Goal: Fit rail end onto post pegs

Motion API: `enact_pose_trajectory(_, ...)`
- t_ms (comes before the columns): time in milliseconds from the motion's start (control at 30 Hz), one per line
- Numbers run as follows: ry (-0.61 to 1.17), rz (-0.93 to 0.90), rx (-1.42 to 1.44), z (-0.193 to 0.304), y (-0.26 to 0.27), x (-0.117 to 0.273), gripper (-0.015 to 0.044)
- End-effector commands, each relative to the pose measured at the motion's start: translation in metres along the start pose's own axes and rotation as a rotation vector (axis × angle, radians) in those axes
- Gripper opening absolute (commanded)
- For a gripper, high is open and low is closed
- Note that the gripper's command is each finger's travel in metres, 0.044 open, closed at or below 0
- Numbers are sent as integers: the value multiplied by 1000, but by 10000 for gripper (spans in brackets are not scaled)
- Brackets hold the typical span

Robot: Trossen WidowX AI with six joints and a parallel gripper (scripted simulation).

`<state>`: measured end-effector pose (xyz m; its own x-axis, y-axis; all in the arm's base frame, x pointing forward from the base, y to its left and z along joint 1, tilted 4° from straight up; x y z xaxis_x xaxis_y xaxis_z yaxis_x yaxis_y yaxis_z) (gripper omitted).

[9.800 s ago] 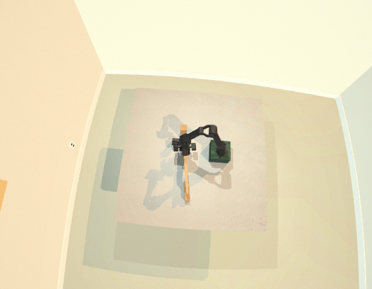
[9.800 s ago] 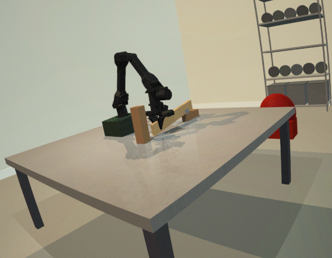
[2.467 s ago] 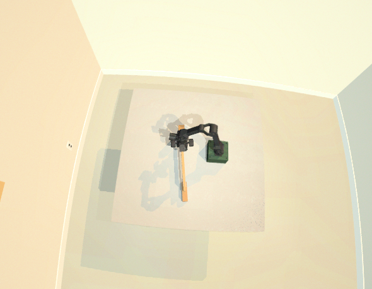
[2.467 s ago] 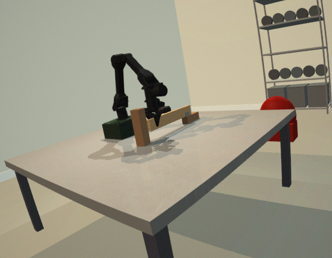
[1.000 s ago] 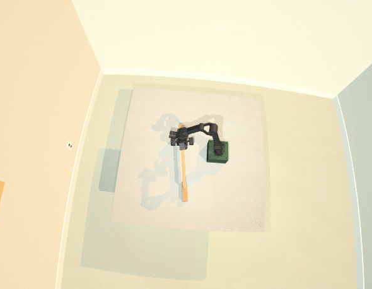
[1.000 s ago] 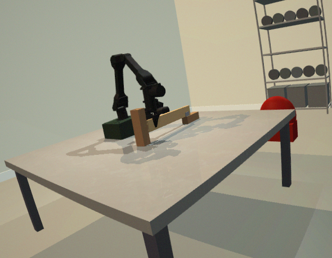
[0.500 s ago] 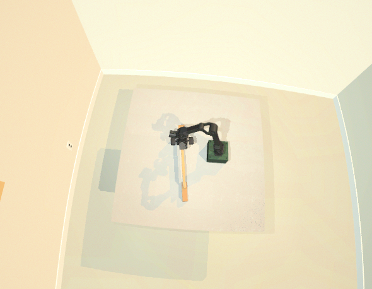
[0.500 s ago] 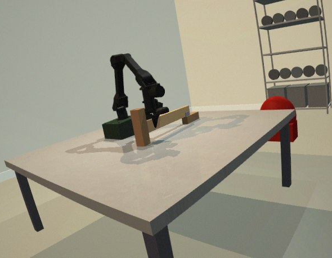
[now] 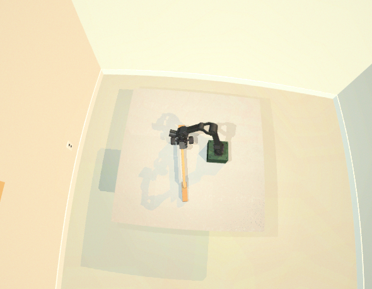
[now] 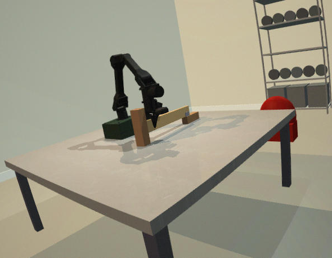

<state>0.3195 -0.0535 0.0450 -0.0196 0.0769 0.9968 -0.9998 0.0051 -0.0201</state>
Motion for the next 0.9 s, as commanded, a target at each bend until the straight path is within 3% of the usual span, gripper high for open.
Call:
enact_pose_trajectory(0,1,3,3,2,-1,1,0)
enact_pose_trajectory(867,2,3,3,10,-3,1,0)
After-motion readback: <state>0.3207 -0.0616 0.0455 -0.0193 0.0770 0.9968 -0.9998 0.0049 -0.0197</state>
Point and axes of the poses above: the point midway between the two fingers, 35 mm back from their tips, its own x axis back along the fingers, its own y axis across the jaws, z = x × y, the point moved 4 cm from there along x, back along the fingers, and after that the axes turned 9 degrees about -x, right-handed, at the moved point
